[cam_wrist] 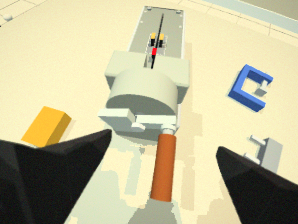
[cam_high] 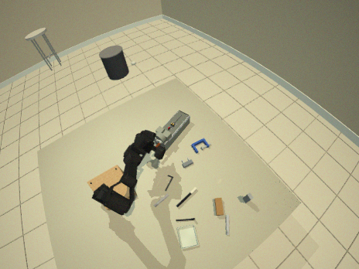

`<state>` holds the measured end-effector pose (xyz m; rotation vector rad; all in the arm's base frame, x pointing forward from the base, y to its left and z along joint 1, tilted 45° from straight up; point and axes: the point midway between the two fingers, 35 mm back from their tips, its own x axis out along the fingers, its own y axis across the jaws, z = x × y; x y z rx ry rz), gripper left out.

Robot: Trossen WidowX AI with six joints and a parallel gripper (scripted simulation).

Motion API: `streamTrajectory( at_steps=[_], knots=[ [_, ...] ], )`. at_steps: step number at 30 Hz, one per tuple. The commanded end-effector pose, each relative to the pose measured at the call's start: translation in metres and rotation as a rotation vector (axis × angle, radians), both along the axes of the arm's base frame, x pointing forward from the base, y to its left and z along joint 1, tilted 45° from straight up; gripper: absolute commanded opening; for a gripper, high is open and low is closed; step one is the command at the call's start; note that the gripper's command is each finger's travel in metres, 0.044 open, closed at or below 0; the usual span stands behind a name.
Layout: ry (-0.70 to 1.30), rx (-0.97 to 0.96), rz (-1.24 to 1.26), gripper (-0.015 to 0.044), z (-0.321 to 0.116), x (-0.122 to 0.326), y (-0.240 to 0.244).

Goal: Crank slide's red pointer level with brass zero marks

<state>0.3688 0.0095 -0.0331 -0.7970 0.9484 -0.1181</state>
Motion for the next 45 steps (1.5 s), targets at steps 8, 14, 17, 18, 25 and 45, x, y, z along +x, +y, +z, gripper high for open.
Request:
streamTrajectory(
  at_steps=[8,14,17,18,25,45],
  knots=[
    [-0.009,0.005,-0.001,0.0440,0.038,0.010,0.038],
    [-0.007,0.005,0.003,0.0440,0.065,0.011,0.064],
    [-0.008,0.005,-0.009,0.0440,0.065,0.017,0.065],
    [-0.010,0.004,-0.017,0.0440,0.064,0.021,0.066],
    [-0.020,0.001,-0.075,0.0440,0.059,0.048,0.074],
    [-0.059,-0.020,-0.225,0.0440,0.033,0.112,0.090]
  ],
)
